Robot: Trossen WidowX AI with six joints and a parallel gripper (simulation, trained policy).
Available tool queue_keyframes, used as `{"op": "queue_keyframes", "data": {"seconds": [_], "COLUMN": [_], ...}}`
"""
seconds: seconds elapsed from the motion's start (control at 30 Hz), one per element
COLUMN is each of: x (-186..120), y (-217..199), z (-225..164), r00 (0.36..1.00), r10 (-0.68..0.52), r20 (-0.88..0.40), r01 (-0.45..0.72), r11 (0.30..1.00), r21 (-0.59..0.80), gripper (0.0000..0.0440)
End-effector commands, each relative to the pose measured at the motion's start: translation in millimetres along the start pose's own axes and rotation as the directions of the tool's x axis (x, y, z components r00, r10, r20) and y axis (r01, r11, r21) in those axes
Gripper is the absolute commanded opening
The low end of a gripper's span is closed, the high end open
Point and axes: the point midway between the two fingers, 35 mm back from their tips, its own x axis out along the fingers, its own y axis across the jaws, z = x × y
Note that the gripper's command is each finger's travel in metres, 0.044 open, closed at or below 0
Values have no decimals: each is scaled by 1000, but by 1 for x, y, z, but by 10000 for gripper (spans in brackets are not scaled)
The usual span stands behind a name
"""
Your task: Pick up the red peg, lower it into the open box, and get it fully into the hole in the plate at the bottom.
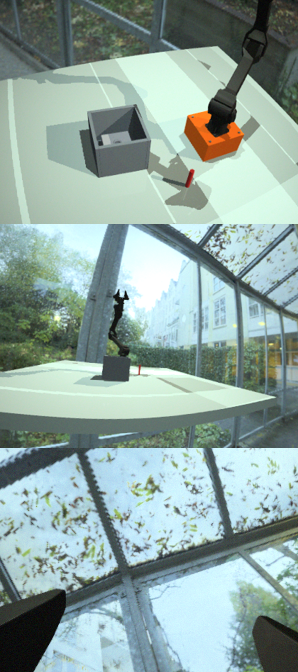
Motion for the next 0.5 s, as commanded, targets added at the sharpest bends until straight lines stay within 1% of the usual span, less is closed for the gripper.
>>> {"op": "queue_keyframes", "data": {"seconds": [0.0, 0.23, 0.47], "x": [1, -2, -8], "y": [1, -1, -12], "z": [-19, -62, -104], "r00": [999, 984, 952], "r10": [-4, -41, -100], "r20": [-51, -171, -289], "r01": [4, 37, 87], "r11": [1000, 999, 995], "r21": [-4, -26, -58], "gripper": [440, 440, 440]}}
